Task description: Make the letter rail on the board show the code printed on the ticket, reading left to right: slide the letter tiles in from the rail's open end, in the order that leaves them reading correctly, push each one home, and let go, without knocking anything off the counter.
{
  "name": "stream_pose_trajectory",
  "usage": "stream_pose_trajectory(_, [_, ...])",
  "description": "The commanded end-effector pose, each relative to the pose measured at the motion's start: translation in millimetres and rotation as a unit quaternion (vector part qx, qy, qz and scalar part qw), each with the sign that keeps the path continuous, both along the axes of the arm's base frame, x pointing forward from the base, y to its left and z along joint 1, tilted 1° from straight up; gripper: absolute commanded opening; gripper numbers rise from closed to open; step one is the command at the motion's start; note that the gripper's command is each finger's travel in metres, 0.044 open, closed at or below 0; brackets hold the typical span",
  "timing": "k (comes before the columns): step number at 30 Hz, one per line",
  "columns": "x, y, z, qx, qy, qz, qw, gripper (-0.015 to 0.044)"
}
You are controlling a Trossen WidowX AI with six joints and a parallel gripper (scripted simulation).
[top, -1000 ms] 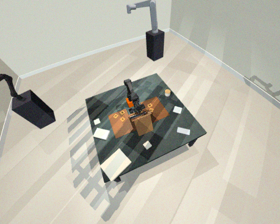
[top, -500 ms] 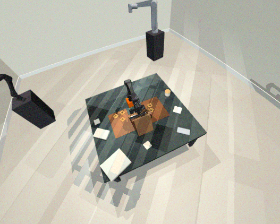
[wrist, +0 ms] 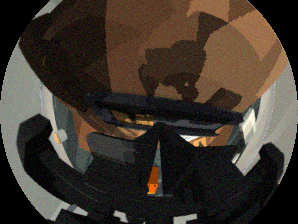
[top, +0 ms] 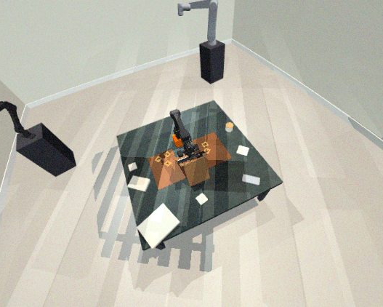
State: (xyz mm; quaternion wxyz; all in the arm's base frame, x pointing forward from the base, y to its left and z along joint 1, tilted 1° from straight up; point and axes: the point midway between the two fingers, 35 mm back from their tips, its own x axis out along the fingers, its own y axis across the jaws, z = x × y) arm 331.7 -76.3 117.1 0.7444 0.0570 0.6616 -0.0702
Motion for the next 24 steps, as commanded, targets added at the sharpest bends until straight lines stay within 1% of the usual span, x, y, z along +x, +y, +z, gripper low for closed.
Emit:
stream_pose_trajectory(1, [2.2,0.2,-2.1,0.002,0.000,-0.001,1.000,0.0000])
stream_pose_trajectory(24, [4.4,3.4,-2.9,0.002,0.000,-0.001,1.000,0.0000])
